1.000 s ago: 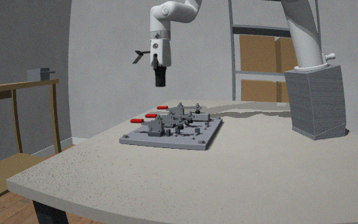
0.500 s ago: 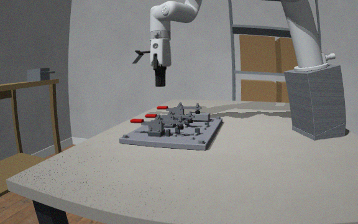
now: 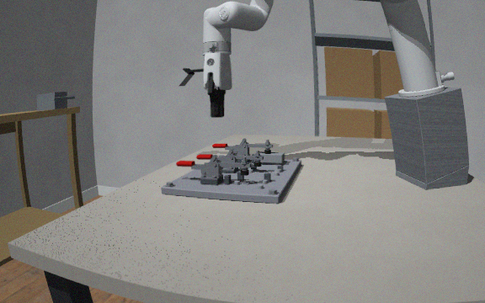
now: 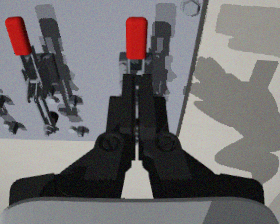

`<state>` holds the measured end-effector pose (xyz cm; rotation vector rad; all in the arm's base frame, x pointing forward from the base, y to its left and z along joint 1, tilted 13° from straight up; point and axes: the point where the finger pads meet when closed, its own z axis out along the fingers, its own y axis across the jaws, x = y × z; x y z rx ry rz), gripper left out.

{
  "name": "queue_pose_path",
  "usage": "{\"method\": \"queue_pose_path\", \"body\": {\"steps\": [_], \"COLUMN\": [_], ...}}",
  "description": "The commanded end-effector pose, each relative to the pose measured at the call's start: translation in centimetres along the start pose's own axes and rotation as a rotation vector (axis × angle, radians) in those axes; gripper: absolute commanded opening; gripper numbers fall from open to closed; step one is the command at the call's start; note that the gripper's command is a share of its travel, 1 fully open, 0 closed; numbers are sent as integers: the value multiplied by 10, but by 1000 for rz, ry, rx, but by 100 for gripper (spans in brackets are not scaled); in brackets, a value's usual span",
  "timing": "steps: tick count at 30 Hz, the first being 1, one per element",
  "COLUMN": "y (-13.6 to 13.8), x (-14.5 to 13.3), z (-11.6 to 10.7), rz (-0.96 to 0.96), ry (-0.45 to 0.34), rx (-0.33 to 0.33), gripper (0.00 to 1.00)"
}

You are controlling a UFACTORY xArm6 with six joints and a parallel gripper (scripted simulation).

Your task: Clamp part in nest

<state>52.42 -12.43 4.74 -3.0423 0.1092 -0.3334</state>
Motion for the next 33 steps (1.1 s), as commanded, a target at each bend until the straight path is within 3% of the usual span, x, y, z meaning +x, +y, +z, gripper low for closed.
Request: {"method": "queue_pose_path", "body": {"steps": [1, 14, 15, 33], "y": [0, 0, 0, 0], "x": [2, 2, 2, 2], "z": [-2, -2, -2, -2], "rz": [0, 0, 0, 0], "ry": [4, 4, 4, 4], "rx": [-1, -1, -1, -1], "gripper": [0, 0, 100, 100]}}
